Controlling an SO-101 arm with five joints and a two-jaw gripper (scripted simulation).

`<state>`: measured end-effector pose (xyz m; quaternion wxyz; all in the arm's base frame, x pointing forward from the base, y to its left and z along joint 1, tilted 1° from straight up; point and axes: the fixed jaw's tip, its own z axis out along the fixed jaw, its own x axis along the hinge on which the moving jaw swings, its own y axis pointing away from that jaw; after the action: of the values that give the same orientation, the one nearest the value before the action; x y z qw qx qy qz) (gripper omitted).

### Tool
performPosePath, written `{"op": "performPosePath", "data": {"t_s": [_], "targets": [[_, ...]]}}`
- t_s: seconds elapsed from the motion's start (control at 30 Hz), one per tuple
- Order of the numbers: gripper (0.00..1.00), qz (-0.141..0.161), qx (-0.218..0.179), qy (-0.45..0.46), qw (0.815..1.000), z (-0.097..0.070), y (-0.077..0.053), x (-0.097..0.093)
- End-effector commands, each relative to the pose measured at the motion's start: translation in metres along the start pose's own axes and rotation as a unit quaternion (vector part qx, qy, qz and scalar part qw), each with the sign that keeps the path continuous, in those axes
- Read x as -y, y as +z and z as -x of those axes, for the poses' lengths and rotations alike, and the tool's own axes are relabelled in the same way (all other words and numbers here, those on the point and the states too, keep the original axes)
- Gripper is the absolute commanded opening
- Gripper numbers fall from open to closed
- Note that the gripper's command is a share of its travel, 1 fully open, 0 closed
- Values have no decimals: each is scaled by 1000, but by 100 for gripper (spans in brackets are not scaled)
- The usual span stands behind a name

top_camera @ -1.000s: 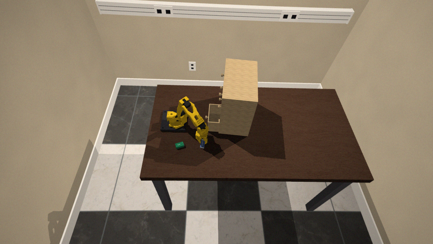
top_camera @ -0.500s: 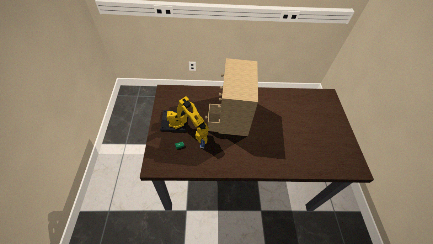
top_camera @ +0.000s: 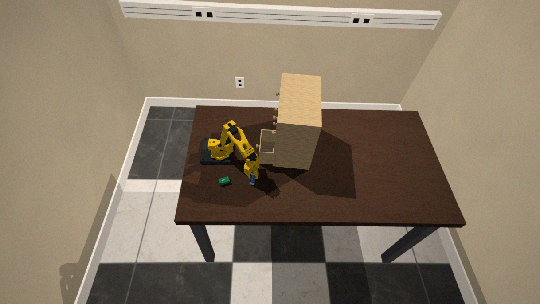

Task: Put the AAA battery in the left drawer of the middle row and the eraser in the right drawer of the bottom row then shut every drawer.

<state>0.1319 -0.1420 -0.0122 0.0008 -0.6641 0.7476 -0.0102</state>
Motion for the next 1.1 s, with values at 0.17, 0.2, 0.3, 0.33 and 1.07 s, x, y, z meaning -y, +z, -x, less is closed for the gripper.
{"op": "performPosePath", "data": {"t_s": [0.17,0.2,0.3,0.33,1.07], "targets": [[0,11,8,1,1000,3,-5,-3],[0,11,8,1,1000,2,-7,-3],[0,11,8,1,1000,2,-14,-2],[0,11,8,1,1000,2,-16,-2],[0,11,8,1,1000,2,-51,-3]]}}
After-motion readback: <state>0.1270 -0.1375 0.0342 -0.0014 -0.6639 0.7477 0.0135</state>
